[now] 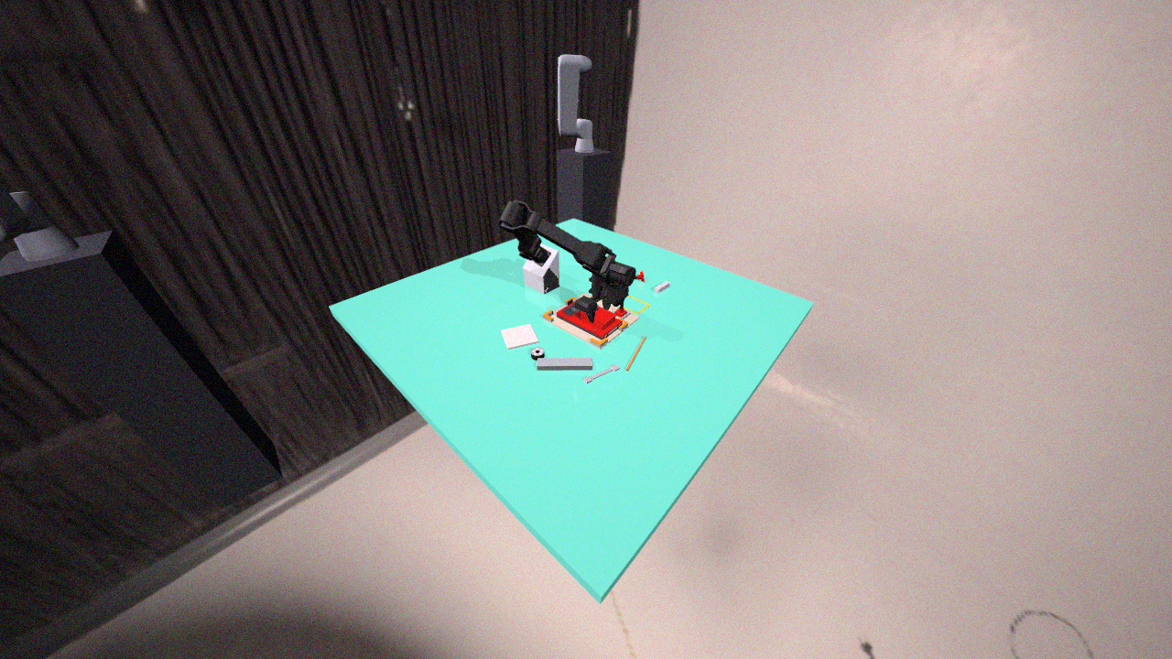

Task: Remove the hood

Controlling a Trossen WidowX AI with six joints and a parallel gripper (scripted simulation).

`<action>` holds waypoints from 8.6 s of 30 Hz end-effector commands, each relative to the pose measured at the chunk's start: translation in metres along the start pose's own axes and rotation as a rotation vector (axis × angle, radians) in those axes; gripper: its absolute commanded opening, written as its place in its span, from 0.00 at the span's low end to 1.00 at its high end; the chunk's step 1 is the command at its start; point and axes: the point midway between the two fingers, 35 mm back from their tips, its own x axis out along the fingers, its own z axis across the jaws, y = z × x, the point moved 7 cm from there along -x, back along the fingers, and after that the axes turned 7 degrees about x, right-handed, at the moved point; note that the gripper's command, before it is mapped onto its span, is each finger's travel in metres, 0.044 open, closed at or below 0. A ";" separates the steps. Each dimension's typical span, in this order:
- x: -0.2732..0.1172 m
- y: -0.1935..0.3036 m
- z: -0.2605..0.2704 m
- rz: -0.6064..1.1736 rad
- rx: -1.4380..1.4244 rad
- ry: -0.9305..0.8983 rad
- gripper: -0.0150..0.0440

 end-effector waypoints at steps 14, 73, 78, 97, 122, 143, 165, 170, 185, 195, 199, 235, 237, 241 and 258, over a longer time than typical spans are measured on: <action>-0.013 -0.001 0.000 -0.005 0.003 -0.003 0.25; -0.070 0.059 0.194 -0.004 0.002 -0.015 0.25; -0.069 0.059 0.194 -0.004 0.002 -0.015 0.25; -0.051 0.057 0.195 -0.004 0.002 -0.016 0.25; -0.026 0.057 0.196 -0.005 0.002 -0.015 0.25; -0.005 0.058 0.195 -0.005 0.003 -0.013 0.25; 0.008 0.059 0.194 -0.005 0.003 -0.012 0.25; 0.011 0.059 0.194 -0.005 0.003 -0.011 0.25; 0.018 0.059 0.194 -0.005 0.003 -0.011 0.25; 0.023 0.059 0.194 -0.005 0.003 -0.011 0.25; 0.025 0.059 0.194 -0.005 0.003 -0.011 0.25; -0.049 0.058 0.195 -0.001 0.008 -0.011 1.00; -0.049 0.058 0.195 -0.001 0.008 -0.011 1.00; -0.049 0.058 0.195 -0.001 0.008 -0.011 1.00; -0.049 0.058 0.195 -0.001 0.008 -0.011 1.00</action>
